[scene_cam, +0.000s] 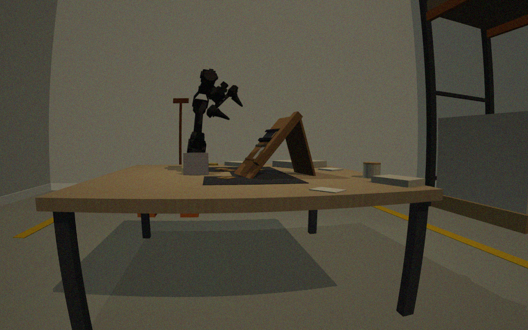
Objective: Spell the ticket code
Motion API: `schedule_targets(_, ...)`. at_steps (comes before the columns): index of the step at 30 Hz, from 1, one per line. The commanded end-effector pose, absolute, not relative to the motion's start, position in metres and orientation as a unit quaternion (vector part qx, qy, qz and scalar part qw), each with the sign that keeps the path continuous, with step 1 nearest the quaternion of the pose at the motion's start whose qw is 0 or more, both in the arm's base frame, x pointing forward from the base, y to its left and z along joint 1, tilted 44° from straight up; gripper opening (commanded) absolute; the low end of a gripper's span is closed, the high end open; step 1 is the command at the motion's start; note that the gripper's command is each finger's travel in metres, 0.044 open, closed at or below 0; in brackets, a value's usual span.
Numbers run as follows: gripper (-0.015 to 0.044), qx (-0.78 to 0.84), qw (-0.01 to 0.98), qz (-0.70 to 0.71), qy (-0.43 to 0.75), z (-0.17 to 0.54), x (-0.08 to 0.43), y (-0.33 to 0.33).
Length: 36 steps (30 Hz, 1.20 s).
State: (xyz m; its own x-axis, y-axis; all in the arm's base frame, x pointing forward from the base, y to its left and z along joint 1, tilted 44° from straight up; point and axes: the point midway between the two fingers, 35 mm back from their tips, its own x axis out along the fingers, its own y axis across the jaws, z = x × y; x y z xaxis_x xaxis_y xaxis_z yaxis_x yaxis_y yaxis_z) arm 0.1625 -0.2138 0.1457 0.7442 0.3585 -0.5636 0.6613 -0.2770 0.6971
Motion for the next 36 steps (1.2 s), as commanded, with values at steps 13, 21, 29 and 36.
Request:
schedule_targets(13, 0.0340, 0.649, 0.638, -0.090, 0.404, 0.144, 0.208, -0.194)
schedule_targets(21, 0.0340, 0.317, 0.833, 0.032, 0.453, 0.171, 0.276, -0.163)
schedule_targets(29, 0.0340, -0.069, 0.905, 0.180, 0.379, 0.224, 0.346, -0.096)
schedule_targets(36, 0.0340, -0.246, 0.828, 0.371, 0.341, 0.199, 0.359, -0.018)
